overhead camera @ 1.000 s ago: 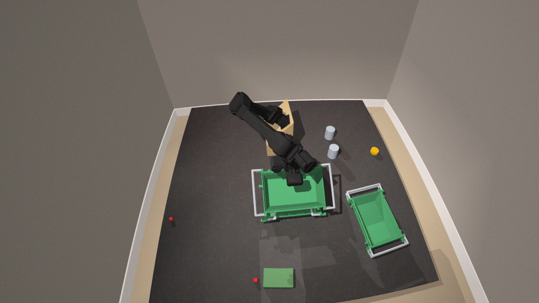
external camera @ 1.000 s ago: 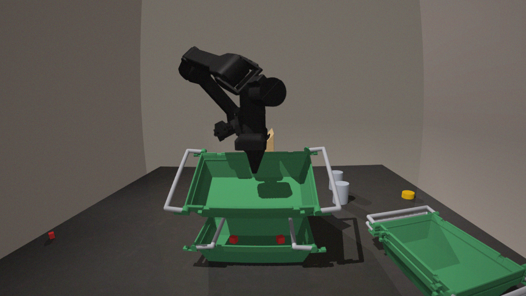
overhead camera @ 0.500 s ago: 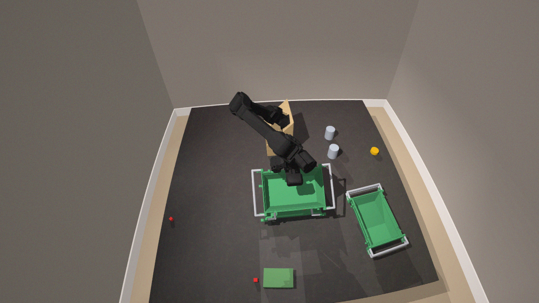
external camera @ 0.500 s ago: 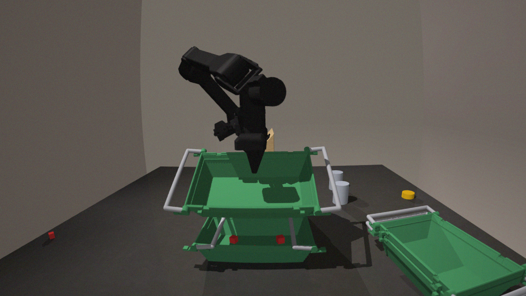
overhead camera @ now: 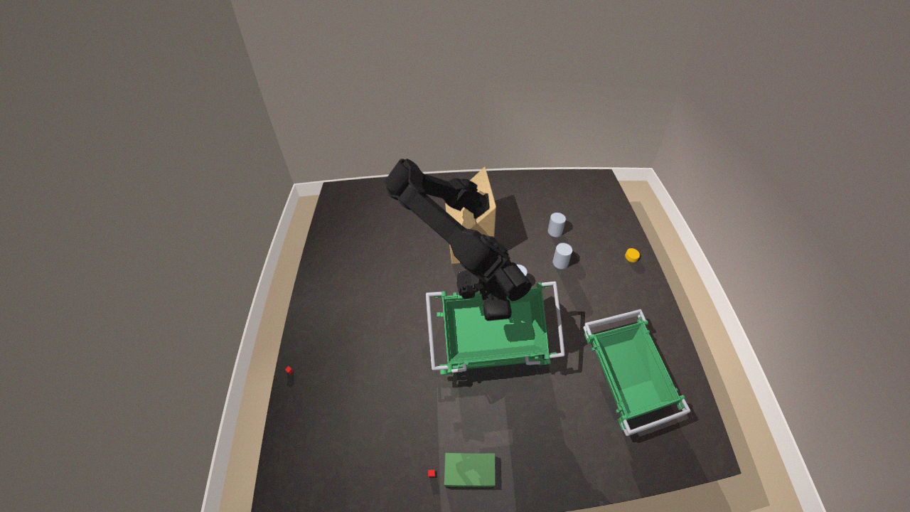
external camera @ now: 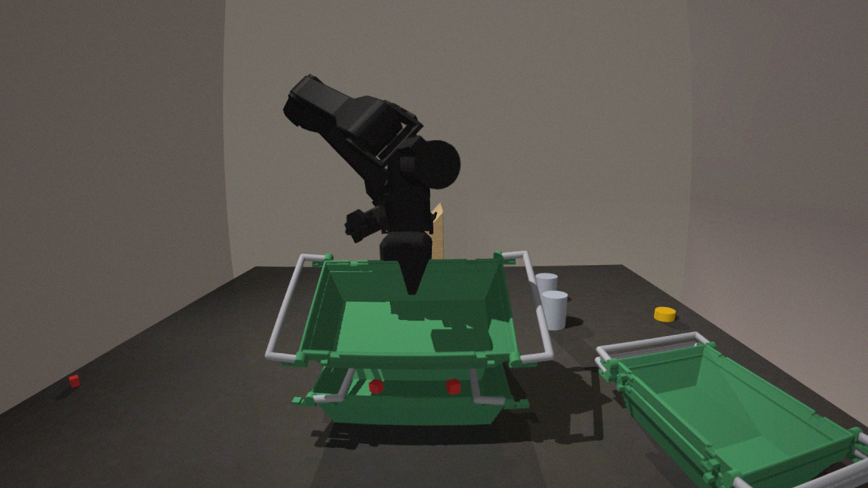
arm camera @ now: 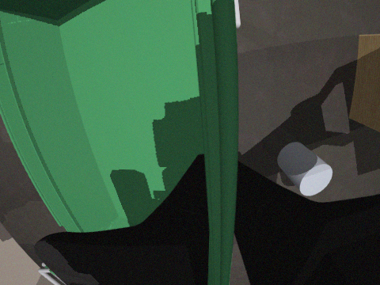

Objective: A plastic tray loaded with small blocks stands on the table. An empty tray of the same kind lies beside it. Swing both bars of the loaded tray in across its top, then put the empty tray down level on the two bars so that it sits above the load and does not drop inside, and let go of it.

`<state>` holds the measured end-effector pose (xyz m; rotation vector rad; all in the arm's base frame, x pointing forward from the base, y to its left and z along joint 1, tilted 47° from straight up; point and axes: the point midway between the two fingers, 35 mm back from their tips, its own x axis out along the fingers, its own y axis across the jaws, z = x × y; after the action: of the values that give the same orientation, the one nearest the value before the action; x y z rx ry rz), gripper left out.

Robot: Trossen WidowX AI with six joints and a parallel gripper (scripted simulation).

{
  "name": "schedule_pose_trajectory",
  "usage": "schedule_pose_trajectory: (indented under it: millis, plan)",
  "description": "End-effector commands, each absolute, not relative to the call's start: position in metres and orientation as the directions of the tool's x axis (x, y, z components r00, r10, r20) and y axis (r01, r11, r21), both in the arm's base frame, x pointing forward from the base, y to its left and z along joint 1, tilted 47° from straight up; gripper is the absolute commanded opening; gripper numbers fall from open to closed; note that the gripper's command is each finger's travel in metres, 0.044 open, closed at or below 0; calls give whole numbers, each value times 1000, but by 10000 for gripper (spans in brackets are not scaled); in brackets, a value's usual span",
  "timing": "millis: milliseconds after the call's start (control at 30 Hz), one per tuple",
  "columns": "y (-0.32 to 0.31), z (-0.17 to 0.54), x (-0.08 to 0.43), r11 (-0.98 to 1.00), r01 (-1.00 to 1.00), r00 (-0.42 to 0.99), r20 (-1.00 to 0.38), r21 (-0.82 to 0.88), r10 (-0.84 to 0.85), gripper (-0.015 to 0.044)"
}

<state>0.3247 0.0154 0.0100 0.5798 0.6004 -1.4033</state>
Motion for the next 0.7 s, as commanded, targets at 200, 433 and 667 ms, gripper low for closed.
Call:
schedule_pose_trajectory:
  millis: [200, 433, 667]
  plan:
    - [5, -1, 328, 100, 994, 99, -686, 38, -720, 0]
    - [-1, -6, 326, 100, 994, 99, -686, 38, -721, 0]
    - [-5, -9, 321, 100, 994, 98, -685, 38, -722, 0]
